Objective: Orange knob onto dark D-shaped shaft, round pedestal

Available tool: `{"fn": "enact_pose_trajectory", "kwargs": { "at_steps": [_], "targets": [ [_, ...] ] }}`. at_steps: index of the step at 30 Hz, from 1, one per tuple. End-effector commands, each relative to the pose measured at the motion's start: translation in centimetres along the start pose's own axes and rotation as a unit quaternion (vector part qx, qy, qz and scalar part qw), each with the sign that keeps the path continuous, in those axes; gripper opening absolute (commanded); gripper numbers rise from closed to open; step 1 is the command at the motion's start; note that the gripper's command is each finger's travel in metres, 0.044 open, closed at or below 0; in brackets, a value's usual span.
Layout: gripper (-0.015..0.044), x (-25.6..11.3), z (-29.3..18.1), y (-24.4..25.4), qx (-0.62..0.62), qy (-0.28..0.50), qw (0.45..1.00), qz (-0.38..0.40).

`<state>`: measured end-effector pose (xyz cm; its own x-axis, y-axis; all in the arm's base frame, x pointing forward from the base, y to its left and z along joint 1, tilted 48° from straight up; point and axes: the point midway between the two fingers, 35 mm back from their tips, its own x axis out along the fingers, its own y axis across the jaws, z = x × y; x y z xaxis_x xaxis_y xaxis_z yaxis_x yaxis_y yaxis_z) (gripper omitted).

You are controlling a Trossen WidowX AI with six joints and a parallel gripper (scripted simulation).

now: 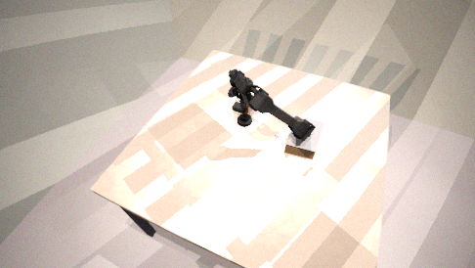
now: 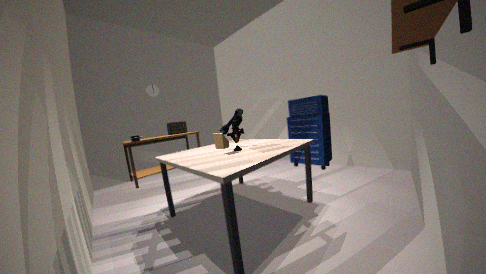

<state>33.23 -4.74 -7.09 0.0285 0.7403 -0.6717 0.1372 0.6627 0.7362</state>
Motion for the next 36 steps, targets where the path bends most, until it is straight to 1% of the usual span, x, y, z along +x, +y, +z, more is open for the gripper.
{"fn": "enact_pose_trajectory", "kwargs": {
  "at_steps": [1, 6, 33, 36],
  "targets": [
    [0.0, 0.8, 0.1, 0.0, -0.001, -0.001, 1.0, 0.0],
    [0.0, 2.2, 0.1, 0.0, -0.001, -0.001, 1.0, 0.0],
    [0.0, 1.7, 0.0, 0.1, -0.005, -0.001, 1.0, 0.0],
    [0.0, 1.7, 0.0, 0.1, -0.032, -0.001, 0.999, 0.0]
  ]
}}
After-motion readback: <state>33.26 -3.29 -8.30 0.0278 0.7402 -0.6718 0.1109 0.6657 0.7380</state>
